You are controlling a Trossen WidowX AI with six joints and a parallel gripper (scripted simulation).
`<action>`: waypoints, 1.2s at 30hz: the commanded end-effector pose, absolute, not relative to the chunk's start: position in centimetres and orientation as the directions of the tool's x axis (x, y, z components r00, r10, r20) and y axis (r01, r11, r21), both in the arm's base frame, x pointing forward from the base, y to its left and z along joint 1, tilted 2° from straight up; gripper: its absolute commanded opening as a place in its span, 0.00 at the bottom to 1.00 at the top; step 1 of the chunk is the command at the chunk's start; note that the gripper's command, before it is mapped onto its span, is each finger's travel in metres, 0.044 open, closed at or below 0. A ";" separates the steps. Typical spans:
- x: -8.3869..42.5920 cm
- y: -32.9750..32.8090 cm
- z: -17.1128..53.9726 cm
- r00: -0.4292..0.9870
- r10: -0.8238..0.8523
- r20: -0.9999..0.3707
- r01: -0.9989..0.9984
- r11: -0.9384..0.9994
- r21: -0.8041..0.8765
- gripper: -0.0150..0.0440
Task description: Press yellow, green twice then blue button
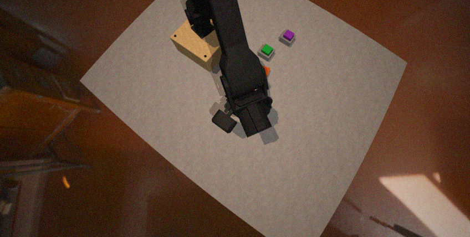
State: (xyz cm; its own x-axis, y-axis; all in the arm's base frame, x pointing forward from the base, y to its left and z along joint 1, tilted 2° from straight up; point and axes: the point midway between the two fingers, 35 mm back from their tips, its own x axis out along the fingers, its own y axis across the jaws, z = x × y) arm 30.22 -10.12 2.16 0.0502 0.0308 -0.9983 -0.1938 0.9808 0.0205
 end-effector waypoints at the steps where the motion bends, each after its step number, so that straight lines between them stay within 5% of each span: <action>1: 30.2 -10.2 2.1 0.050 0.026 -0.998 -0.192 0.981 0.016 0.29; 36: 30.4 -10.1 -1.4 0.050 0.026 -0.998 -0.192 0.981 0.016 0.29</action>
State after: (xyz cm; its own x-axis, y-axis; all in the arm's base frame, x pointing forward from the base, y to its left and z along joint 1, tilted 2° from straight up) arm 30.50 -10.06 -1.26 0.0545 0.0294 -0.9981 -0.1983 0.9800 0.0180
